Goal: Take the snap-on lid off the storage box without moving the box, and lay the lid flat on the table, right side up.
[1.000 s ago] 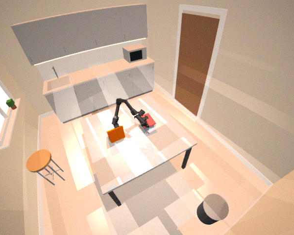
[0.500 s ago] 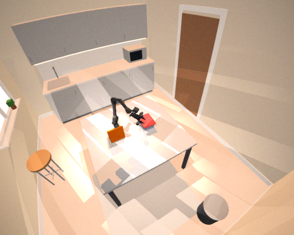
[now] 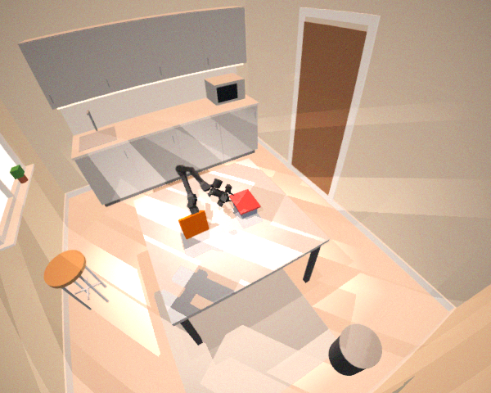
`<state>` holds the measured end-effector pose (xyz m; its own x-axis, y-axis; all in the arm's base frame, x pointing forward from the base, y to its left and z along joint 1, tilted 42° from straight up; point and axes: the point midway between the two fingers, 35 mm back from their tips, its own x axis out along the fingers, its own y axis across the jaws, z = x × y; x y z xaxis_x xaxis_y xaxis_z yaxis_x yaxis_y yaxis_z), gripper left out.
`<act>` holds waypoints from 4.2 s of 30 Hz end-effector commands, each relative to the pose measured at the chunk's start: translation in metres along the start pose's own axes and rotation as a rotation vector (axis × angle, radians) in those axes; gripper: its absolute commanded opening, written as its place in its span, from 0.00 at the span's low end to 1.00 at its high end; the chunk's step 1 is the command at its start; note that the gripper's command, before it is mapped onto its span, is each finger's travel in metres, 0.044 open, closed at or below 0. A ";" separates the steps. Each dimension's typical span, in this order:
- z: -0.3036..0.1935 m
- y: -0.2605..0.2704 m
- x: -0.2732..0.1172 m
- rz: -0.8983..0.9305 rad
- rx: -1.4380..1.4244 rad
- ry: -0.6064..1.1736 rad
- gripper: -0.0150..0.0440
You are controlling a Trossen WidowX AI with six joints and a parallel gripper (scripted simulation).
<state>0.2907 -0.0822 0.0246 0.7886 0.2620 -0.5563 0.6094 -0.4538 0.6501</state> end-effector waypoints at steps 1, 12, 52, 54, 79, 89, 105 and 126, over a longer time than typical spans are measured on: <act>-0.025 -0.013 -0.009 0.003 0.172 0.090 0.65; -0.025 -0.014 -0.007 0.002 0.171 0.090 0.65; -0.040 -0.057 0.066 0.000 0.172 0.091 0.65; -0.041 -0.057 0.070 0.000 0.172 0.091 0.65; -0.045 -0.060 0.100 0.004 0.175 0.095 0.54; -0.045 -0.060 0.100 0.004 0.175 0.095 0.39; -0.046 -0.059 0.098 0.002 0.170 0.099 0.25; -0.045 -0.056 0.095 0.002 0.170 0.099 0.25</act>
<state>0.3354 0.0093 -0.0444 0.7944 0.3438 -0.5007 0.5976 -0.5894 0.5436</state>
